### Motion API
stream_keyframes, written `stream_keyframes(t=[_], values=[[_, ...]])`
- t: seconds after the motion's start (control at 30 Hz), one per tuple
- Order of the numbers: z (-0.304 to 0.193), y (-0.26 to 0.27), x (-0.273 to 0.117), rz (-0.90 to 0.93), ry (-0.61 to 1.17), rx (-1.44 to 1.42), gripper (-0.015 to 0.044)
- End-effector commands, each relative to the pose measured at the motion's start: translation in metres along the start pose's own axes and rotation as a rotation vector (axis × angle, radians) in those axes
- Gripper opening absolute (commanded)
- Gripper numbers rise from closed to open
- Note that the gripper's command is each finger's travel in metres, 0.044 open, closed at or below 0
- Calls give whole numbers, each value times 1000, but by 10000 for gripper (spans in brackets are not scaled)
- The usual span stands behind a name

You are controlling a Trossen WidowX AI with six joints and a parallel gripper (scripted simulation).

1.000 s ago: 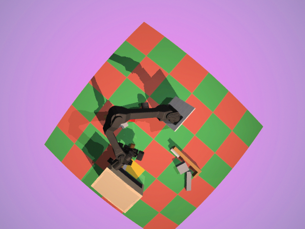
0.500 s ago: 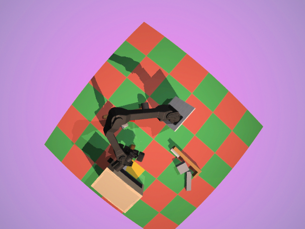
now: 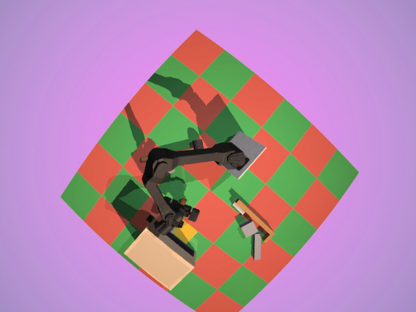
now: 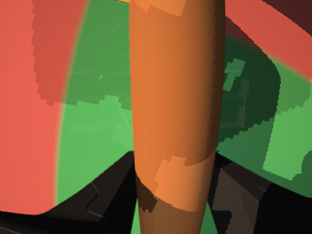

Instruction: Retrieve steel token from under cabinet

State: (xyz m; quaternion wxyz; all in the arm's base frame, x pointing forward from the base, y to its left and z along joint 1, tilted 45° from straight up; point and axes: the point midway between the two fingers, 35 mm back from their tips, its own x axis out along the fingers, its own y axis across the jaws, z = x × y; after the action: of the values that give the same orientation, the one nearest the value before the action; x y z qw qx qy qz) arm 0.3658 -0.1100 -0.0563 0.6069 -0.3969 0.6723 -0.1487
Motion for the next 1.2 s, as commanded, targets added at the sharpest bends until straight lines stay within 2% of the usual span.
stream_keyframes(t=[0.0,1.17], values=[[-1,9,1,14,-1,-8,0],[-25,5,1,14,0,-9,0]])
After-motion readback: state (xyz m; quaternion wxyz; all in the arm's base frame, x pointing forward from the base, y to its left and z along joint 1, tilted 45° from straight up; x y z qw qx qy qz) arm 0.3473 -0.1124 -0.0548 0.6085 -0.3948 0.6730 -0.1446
